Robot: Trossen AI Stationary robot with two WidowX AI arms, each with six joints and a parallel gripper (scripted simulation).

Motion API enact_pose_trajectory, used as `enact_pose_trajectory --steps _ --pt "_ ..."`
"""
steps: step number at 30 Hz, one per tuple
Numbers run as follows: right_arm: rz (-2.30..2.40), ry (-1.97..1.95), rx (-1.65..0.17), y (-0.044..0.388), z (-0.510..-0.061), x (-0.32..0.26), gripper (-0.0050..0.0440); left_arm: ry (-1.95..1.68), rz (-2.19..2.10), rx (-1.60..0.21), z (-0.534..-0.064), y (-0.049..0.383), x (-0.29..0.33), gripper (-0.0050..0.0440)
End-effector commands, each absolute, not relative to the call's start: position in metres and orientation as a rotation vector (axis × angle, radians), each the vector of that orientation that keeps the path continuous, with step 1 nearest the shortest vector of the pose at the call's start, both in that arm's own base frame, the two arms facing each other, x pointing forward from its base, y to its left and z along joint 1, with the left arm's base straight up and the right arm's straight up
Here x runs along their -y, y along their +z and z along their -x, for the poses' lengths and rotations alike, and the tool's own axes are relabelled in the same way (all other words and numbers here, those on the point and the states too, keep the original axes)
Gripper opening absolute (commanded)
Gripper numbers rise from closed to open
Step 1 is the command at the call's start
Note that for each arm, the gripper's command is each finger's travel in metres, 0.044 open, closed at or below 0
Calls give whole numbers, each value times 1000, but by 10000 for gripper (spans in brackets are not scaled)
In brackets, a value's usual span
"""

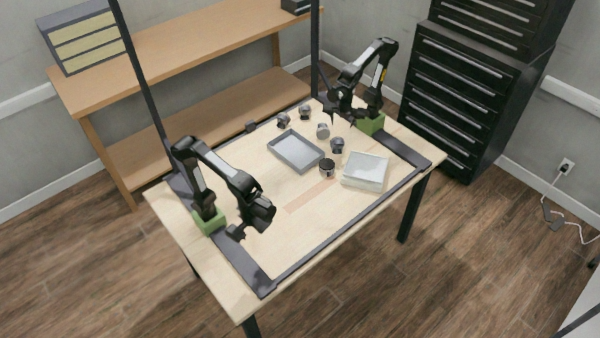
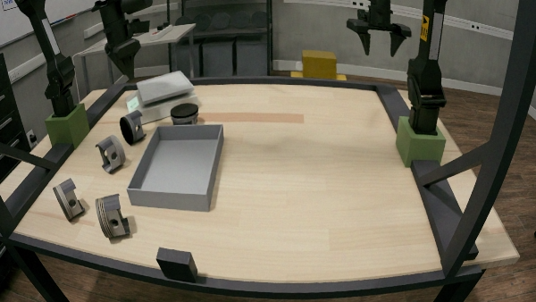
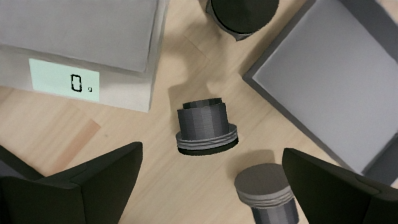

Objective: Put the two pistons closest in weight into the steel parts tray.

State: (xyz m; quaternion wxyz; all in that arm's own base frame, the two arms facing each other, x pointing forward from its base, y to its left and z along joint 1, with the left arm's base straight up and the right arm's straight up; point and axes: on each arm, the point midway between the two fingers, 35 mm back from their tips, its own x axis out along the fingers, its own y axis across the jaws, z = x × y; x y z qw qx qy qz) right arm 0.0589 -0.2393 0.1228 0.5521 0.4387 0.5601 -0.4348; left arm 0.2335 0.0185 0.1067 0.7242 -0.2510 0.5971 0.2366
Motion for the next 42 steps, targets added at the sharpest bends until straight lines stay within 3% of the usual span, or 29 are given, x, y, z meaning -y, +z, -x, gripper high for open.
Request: enact_pose_trajectory --steps 1,42 --pt "-1013 -1034 -1299 131 -61 244 400 594 633 -1238 -234 111 -18 378" --pt "-1013 -1034 -1299 131 -61 244 400 670 707 -1200 -234 56 -18 378"
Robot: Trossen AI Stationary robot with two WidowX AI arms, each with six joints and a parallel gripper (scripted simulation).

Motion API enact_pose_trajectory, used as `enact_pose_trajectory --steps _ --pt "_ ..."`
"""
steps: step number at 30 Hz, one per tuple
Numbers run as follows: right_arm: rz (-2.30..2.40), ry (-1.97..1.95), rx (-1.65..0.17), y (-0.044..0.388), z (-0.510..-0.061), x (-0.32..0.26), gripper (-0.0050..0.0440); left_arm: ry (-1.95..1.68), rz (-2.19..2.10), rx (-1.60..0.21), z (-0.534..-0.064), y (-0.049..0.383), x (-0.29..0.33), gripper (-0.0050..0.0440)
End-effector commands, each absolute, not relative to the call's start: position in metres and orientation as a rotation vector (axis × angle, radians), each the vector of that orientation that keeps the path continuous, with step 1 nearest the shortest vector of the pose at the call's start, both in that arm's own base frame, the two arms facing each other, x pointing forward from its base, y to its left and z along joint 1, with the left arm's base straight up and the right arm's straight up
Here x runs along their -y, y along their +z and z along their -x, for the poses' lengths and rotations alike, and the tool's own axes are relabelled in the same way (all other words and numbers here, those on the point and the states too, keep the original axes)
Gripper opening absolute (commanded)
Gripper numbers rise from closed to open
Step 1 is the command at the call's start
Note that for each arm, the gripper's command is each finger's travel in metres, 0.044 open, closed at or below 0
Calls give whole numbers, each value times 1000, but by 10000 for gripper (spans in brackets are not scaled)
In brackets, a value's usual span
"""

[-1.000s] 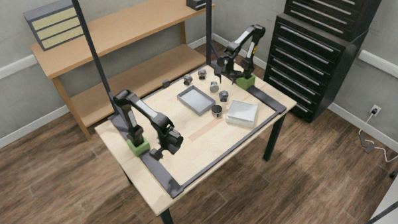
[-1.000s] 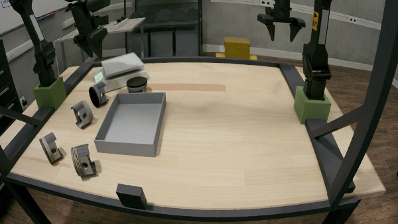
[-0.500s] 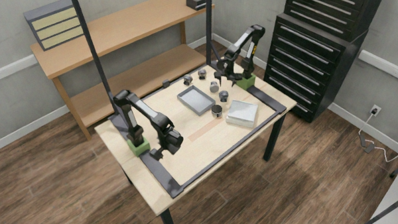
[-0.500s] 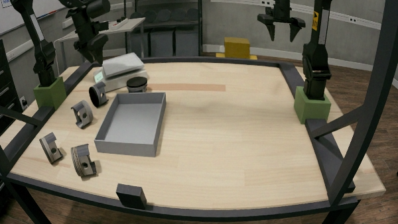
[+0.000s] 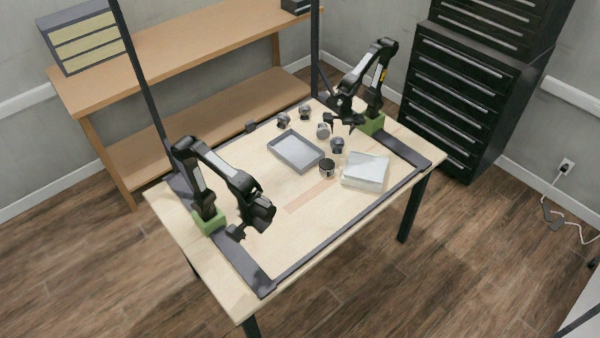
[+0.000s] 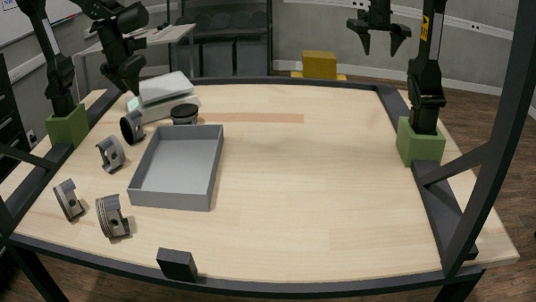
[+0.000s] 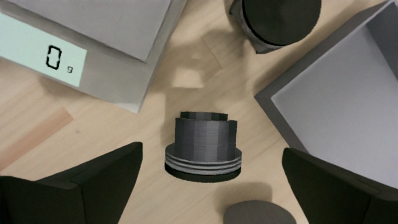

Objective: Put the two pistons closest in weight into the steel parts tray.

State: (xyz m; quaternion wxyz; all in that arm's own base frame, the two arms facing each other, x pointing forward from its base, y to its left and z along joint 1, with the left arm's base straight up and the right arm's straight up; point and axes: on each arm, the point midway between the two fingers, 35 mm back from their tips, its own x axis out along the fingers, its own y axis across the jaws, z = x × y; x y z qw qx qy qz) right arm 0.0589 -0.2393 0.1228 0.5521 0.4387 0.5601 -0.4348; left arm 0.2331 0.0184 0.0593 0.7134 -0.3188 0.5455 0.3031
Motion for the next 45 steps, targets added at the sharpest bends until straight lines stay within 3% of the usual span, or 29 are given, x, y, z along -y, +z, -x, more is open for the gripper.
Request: enact_pose_trajectory --steps 1,45 --pt "-1013 -1034 -1299 131 -61 244 400 670 707 -1200 -234 54 -18 378" --pt "-1013 -1034 -1299 131 -61 244 400 666 706 -1201 -245 -11 -22 378"
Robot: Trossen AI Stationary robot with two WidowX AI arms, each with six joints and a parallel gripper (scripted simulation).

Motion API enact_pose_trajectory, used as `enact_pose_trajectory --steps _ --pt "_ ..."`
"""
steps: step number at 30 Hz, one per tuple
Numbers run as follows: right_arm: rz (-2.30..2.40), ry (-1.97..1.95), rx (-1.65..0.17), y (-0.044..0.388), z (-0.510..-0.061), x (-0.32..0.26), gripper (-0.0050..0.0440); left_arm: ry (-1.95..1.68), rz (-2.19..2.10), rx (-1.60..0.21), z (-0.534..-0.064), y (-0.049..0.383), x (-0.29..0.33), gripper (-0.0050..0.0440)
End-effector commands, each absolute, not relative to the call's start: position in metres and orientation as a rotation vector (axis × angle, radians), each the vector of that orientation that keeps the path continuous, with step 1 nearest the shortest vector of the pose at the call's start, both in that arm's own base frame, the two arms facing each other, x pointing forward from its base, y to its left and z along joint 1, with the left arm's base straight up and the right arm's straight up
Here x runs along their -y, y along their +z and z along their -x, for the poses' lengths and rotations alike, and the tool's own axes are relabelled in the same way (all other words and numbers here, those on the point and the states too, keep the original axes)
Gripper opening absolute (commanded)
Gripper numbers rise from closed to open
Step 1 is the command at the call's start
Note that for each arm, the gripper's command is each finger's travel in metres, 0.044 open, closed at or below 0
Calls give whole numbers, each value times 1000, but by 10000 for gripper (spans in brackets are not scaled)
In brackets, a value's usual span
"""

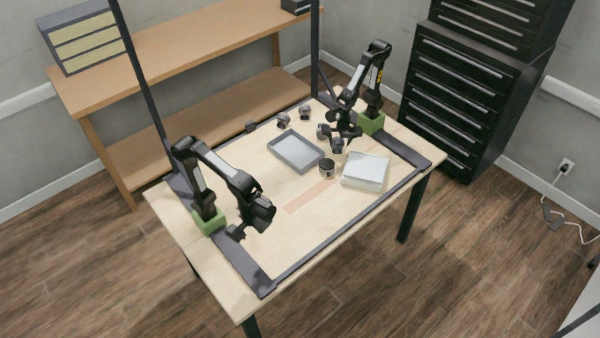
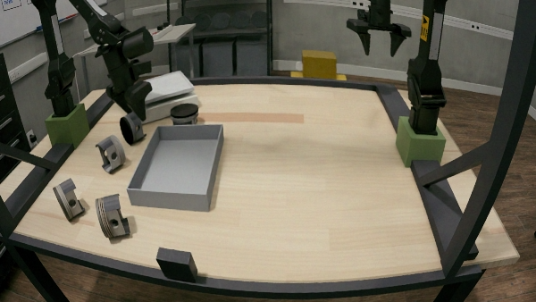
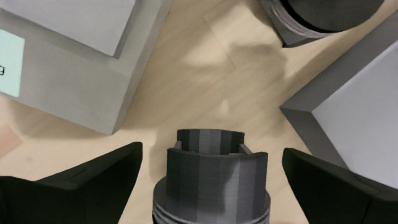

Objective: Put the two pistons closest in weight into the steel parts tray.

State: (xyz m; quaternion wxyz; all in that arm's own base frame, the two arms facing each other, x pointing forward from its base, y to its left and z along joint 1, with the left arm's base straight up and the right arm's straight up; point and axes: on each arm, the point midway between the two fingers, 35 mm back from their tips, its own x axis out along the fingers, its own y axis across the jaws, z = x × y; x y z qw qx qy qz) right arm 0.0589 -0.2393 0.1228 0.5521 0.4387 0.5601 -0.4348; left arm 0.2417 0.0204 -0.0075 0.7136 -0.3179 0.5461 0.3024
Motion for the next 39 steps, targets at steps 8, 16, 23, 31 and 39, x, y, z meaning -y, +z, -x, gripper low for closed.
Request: enact_pose_trajectory --steps 8,16,23,31,39 --pt "-1013 -1034 -1299 131 -61 244 400 666 706 -1201 -247 -21 -23 378" --pt "-1013 -1034 -1299 131 -61 244 400 660 710 -1184 -254 -25 -24 158" --pt "-1013 -1034 -1299 131 -61 244 400 660 710 -1184 -254 -25 -24 158" --pt "-1013 -1034 -1299 131 -61 244 400 660 710 -1184 -254 -25 -24 158" --pt "-1013 -1034 -1299 131 -61 244 400 660 710 -1184 -254 -25 -24 158"
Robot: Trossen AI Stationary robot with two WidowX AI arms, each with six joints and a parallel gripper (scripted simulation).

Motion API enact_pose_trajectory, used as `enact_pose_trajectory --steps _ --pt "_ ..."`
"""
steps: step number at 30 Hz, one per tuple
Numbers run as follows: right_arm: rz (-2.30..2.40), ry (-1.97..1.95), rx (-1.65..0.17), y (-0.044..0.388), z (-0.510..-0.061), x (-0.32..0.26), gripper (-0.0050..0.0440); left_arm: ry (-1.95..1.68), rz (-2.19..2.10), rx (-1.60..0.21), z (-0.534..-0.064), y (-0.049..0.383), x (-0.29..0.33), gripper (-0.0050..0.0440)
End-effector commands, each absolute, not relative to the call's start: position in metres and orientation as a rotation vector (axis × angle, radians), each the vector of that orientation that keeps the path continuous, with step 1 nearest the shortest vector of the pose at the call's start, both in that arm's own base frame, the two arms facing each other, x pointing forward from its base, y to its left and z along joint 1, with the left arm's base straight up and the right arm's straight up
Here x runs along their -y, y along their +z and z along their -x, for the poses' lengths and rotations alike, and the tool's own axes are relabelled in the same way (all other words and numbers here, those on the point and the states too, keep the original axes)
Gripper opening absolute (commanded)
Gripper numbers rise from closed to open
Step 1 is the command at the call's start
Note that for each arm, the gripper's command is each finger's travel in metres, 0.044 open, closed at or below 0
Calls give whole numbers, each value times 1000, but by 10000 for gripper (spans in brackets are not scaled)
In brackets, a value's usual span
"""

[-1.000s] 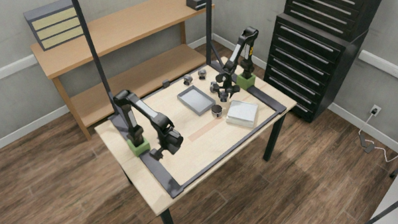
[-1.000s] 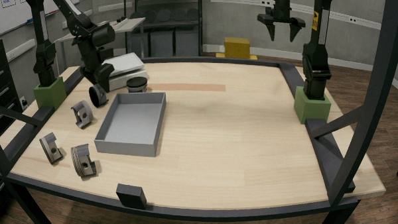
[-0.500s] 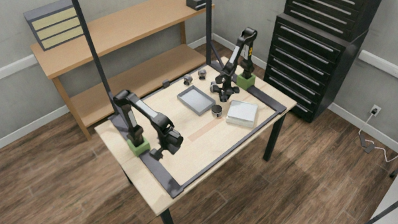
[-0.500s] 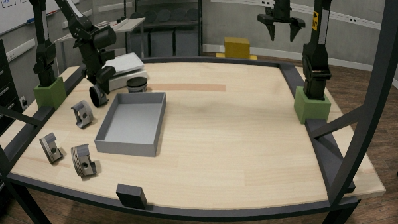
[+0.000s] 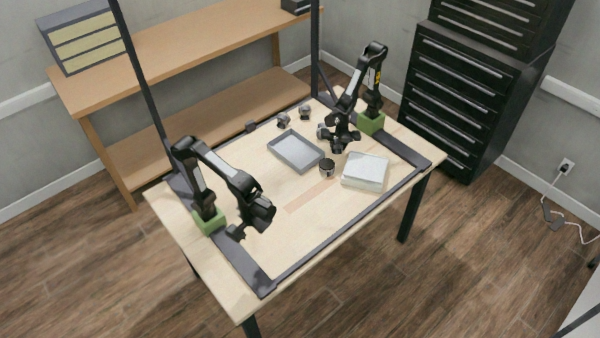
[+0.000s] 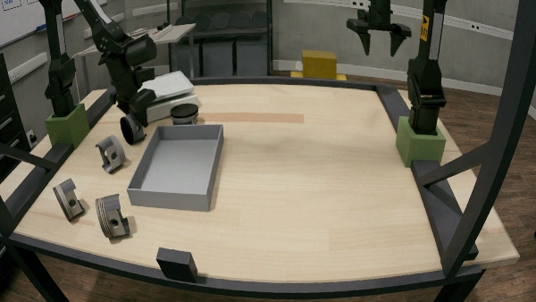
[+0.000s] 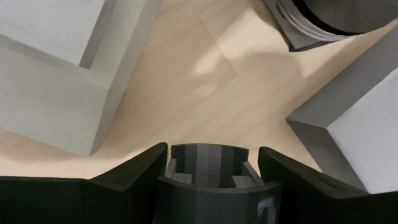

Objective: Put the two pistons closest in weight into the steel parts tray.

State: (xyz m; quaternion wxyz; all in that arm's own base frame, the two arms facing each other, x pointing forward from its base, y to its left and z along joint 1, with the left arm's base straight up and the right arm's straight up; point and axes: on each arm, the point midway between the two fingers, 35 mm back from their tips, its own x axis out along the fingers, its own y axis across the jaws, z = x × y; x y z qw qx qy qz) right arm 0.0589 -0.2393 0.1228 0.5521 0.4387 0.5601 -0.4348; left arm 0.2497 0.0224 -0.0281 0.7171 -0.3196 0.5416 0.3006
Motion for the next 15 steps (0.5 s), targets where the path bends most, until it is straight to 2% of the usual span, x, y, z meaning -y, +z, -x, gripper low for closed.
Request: enact_pose_trajectory --steps 1,15 --pt "-1013 -1034 -1299 131 -61 244 400 660 710 -1184 -254 -25 -24 158" --pt "-1013 -1034 -1299 131 -61 244 400 652 713 -1168 -258 -6 -24 158"
